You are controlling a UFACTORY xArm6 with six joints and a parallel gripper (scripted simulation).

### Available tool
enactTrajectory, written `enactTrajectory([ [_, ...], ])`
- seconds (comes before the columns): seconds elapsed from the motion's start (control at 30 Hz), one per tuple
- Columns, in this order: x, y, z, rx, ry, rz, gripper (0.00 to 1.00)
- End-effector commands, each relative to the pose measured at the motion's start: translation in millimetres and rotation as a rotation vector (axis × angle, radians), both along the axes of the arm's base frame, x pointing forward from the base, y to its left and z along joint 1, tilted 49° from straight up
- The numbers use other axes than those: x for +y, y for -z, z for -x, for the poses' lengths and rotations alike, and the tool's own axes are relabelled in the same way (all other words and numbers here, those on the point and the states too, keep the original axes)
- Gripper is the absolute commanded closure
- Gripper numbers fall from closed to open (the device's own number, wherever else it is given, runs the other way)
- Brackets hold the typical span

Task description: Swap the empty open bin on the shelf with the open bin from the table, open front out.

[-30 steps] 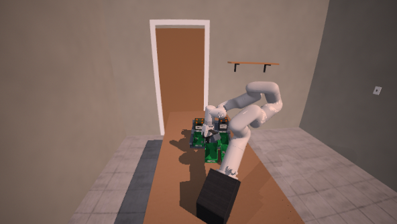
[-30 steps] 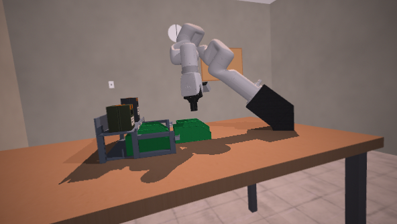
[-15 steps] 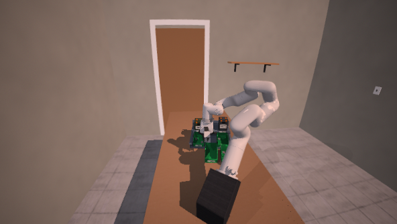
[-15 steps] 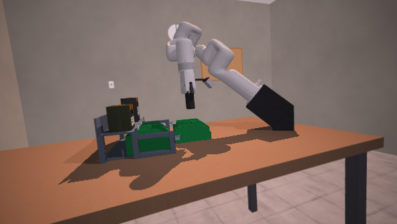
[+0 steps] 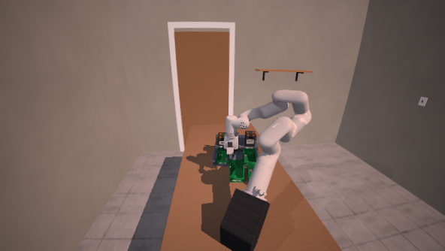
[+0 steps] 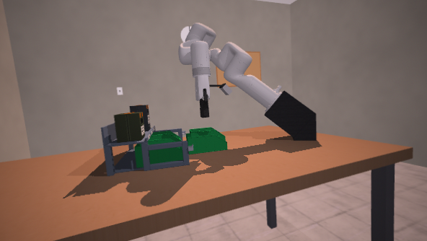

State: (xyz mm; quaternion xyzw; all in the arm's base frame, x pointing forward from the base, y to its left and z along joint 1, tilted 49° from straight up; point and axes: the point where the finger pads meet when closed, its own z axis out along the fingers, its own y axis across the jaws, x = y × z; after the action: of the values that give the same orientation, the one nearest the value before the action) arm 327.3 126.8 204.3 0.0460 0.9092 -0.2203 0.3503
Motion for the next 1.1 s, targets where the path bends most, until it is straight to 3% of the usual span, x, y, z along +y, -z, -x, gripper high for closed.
enactTrajectory([
  [0.0, 0.8, -0.8, -0.3, -0.002, -0.001, -0.002, 0.74],
  [1.07, -3.7, 6.3, -6.9, -0.002, 0.000, -0.002, 0.74],
])
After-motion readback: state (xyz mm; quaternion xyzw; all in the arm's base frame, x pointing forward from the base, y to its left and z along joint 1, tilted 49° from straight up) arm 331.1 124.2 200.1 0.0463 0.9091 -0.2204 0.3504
